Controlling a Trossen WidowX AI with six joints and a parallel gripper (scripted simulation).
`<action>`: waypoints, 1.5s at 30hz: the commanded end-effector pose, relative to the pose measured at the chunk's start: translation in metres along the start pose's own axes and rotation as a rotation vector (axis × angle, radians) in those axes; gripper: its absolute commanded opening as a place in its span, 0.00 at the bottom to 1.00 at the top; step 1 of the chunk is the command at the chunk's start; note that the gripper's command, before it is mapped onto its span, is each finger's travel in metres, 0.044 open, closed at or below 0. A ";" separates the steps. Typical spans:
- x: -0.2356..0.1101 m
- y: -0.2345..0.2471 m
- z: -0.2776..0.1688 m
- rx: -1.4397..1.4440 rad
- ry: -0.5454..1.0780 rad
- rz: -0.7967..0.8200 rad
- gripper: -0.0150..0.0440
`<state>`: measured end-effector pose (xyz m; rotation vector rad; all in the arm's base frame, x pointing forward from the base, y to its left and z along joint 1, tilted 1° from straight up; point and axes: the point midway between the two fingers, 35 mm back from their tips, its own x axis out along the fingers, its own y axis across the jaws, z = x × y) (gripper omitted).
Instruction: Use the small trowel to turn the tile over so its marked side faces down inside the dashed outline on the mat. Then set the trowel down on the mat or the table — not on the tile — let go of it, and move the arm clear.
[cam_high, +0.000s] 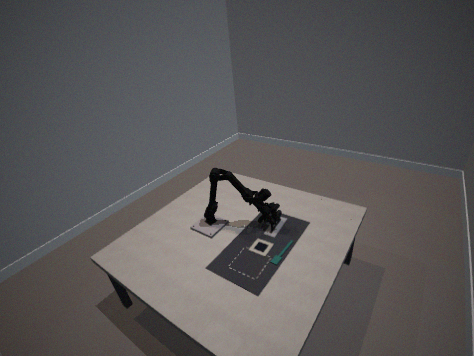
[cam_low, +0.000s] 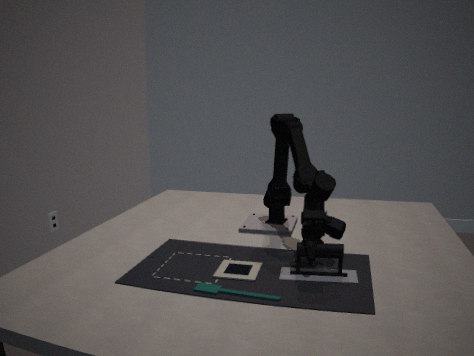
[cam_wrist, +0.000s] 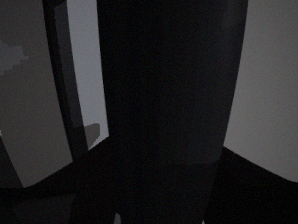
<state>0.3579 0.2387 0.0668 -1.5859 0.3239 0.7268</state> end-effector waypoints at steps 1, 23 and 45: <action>0.000 0.000 0.001 -0.001 -0.003 0.000 0.29; -0.031 -0.046 -0.022 0.045 -0.018 0.001 0.25; -0.010 -0.029 -0.049 0.096 -0.040 -0.003 0.25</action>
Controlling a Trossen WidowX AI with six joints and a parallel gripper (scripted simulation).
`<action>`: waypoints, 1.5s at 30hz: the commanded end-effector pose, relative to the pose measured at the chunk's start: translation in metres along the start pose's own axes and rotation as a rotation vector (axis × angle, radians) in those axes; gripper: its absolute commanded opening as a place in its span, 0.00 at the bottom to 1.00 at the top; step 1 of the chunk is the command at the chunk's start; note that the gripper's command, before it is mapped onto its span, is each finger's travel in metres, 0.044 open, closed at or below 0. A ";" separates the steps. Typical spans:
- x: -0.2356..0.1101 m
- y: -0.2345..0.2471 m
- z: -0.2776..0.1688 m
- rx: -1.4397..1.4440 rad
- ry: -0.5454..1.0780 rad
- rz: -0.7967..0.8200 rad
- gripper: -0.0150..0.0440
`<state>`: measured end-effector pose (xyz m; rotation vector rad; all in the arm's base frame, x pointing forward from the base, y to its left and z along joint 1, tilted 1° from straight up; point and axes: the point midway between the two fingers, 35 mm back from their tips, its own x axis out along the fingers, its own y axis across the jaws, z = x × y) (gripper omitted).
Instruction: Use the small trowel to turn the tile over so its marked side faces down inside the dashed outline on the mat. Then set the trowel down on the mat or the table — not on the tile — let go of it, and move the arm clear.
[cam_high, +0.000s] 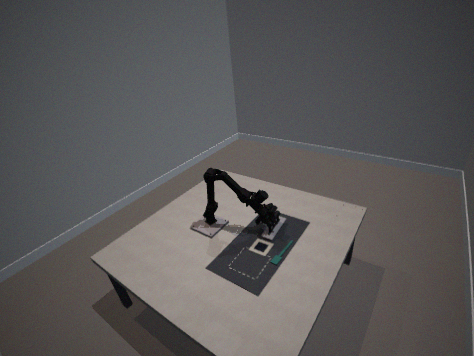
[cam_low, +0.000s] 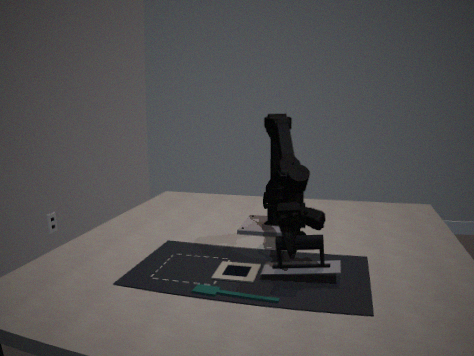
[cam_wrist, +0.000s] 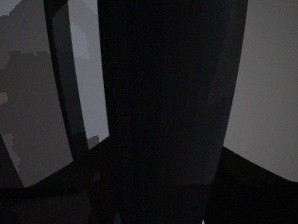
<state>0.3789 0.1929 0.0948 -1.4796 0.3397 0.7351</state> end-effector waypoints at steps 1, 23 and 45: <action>0.002 0.000 0.001 -0.001 -0.007 -0.014 0.25; 0.013 0.013 -0.014 -0.002 -0.006 -0.013 0.25; 0.011 0.010 -0.050 -0.004 -0.004 -0.013 0.25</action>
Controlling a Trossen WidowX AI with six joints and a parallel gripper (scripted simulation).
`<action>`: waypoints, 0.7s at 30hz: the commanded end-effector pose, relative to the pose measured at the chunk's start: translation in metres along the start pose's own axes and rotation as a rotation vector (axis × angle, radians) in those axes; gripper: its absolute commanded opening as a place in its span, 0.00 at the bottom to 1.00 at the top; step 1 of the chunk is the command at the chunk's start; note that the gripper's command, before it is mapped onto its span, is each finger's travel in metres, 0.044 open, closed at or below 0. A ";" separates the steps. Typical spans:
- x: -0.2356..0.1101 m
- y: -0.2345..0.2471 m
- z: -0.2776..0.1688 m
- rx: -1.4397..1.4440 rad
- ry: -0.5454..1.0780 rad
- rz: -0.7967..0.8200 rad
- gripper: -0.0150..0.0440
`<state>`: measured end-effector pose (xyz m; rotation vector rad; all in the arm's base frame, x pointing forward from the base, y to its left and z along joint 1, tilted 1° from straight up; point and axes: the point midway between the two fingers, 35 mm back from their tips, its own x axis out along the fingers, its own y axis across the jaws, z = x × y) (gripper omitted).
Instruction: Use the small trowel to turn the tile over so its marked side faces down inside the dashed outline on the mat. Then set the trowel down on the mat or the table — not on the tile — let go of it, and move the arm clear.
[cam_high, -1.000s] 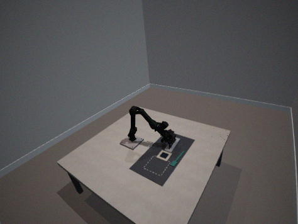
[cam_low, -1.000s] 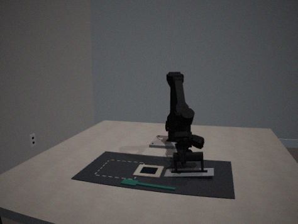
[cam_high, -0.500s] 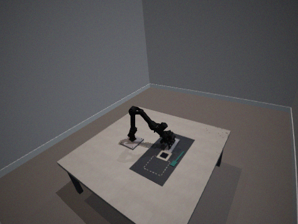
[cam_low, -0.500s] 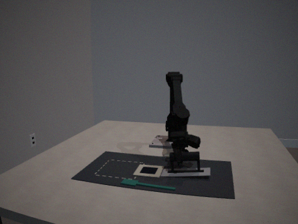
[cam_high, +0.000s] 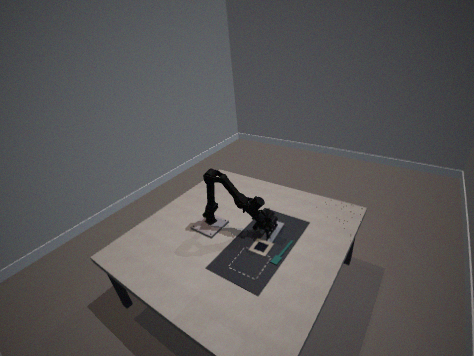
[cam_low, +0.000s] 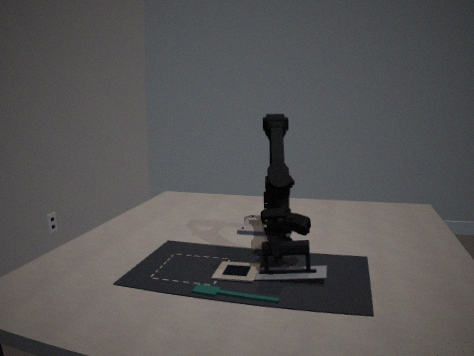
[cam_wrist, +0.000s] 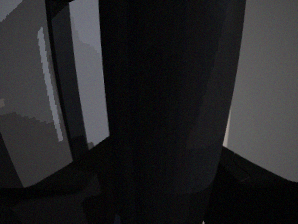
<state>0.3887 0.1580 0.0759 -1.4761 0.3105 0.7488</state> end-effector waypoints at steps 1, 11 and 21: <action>-0.001 -0.001 -0.014 0.002 0.022 -0.005 0.25; -0.002 -0.002 -0.017 -0.006 0.029 -0.005 0.25; -0.010 -0.012 -0.012 -0.077 0.089 -0.005 0.25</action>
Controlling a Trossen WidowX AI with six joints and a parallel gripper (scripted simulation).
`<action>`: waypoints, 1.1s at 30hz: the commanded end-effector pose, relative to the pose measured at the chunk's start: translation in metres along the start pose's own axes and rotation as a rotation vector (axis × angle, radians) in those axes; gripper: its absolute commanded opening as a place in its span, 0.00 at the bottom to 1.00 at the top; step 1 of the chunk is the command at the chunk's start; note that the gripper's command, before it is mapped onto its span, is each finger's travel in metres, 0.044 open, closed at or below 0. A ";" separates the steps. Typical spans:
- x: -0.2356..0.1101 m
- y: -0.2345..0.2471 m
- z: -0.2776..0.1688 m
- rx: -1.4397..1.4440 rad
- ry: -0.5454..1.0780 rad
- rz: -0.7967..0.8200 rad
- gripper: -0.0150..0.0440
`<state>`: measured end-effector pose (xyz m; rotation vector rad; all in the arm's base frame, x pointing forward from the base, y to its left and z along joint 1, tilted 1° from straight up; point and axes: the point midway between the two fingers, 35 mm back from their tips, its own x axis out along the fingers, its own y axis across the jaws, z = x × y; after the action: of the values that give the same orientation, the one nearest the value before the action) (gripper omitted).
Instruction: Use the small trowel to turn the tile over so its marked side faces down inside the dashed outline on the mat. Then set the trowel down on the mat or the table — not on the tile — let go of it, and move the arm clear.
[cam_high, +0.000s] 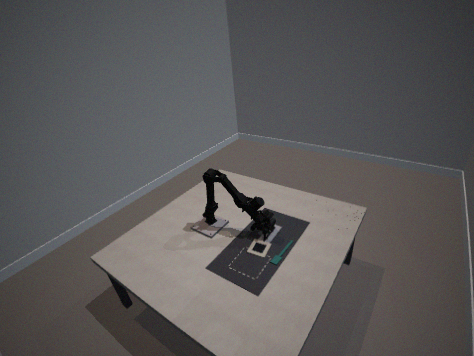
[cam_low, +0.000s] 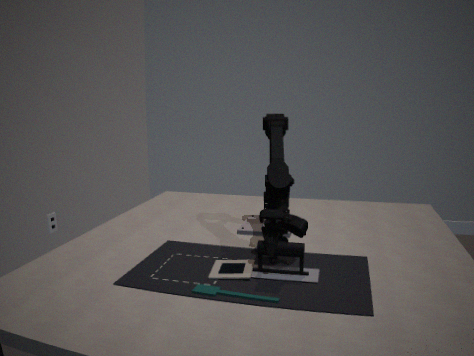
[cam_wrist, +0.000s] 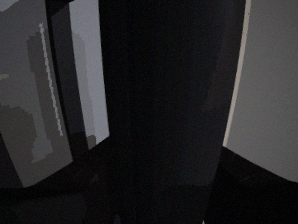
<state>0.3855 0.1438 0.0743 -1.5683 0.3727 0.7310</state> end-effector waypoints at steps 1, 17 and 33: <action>-0.007 -0.017 -0.001 -0.011 0.011 -0.035 0.25; -0.024 -0.037 -0.016 -0.012 0.012 -0.035 0.25; -0.036 -0.050 -0.041 -0.014 0.014 -0.035 0.25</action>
<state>0.3943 0.1094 0.1220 -1.5842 0.3716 0.7241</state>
